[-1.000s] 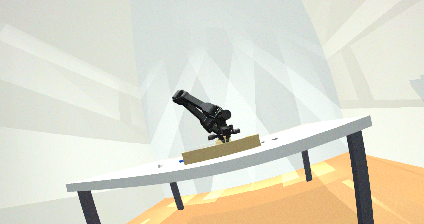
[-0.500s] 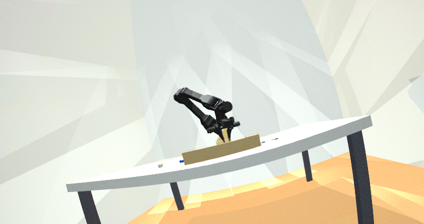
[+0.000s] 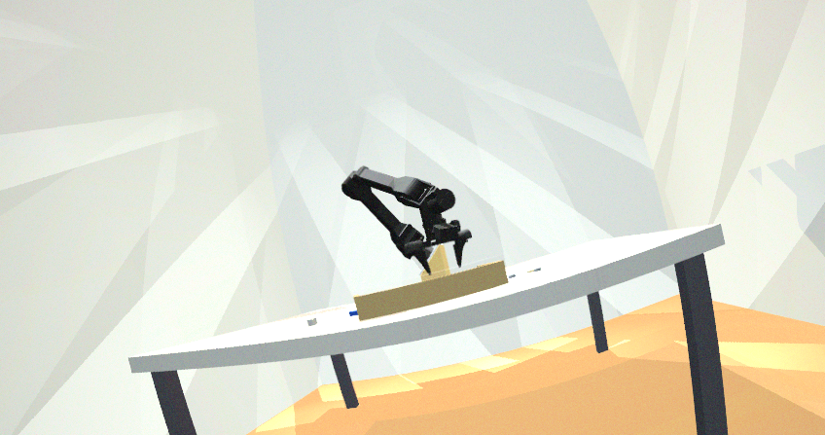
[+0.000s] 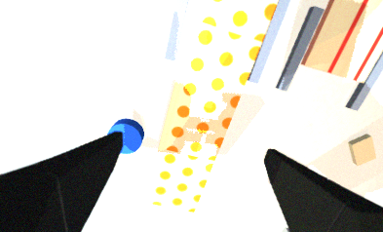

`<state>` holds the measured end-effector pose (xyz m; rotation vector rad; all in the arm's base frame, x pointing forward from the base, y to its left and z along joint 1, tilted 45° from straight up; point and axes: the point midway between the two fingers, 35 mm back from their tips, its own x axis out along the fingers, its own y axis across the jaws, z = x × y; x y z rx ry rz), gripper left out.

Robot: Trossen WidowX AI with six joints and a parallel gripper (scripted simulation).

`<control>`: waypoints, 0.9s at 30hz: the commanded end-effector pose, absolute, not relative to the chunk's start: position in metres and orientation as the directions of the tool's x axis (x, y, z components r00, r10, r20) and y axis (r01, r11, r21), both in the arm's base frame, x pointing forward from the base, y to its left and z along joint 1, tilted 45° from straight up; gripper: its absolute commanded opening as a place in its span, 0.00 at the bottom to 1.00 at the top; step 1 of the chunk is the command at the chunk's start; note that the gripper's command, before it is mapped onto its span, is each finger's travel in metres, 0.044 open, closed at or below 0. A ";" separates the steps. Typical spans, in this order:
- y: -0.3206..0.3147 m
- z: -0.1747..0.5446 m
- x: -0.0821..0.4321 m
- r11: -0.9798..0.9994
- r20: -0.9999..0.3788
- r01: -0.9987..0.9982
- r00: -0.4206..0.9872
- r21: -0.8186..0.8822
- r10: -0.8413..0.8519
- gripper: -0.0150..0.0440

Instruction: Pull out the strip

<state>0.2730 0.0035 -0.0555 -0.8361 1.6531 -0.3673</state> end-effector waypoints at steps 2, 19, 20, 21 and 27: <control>0.006 -0.058 0.292 0.690 -0.714 -0.328 -0.060 -0.645 -0.697 1.00; 0.018 -0.062 0.361 0.690 -0.715 -0.325 -0.057 -0.646 -0.697 1.00; 0.018 -0.062 0.365 0.690 -0.715 -0.325 -0.057 -0.647 -0.697 1.00; 0.019 -0.063 0.369 0.690 -0.715 -0.325 -0.057 -0.647 -0.697 1.00; 0.019 -0.066 0.393 0.690 -0.715 -0.324 -0.056 -0.647 -0.697 1.00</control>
